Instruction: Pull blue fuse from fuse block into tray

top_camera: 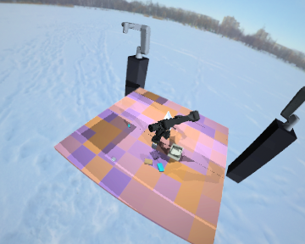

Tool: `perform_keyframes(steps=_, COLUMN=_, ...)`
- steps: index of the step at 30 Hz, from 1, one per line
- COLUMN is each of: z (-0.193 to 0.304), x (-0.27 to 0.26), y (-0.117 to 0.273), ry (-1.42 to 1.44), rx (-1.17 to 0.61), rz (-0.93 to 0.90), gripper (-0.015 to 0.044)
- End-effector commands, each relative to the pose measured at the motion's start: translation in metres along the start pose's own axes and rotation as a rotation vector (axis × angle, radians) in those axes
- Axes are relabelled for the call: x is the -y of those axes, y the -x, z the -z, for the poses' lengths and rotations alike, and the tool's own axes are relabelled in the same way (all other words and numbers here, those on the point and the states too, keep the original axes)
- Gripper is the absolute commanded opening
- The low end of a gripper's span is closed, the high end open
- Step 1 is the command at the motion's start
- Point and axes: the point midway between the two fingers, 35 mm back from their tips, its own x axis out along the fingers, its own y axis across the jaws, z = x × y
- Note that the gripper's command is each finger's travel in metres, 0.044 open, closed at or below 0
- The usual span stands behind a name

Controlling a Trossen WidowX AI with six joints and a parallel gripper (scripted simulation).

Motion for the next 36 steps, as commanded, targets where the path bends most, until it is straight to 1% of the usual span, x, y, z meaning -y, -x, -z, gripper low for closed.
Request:
perform_keyframes(steps=1, z=0.001, x=0.001, y=0.004, ry=0.005, rx=-0.005, rz=0.002, gripper=0.0)
perform_keyframes(steps=36, z=0.001, x=0.001, y=0.021, ry=0.002, rx=-0.005, rz=0.002, gripper=0.0)
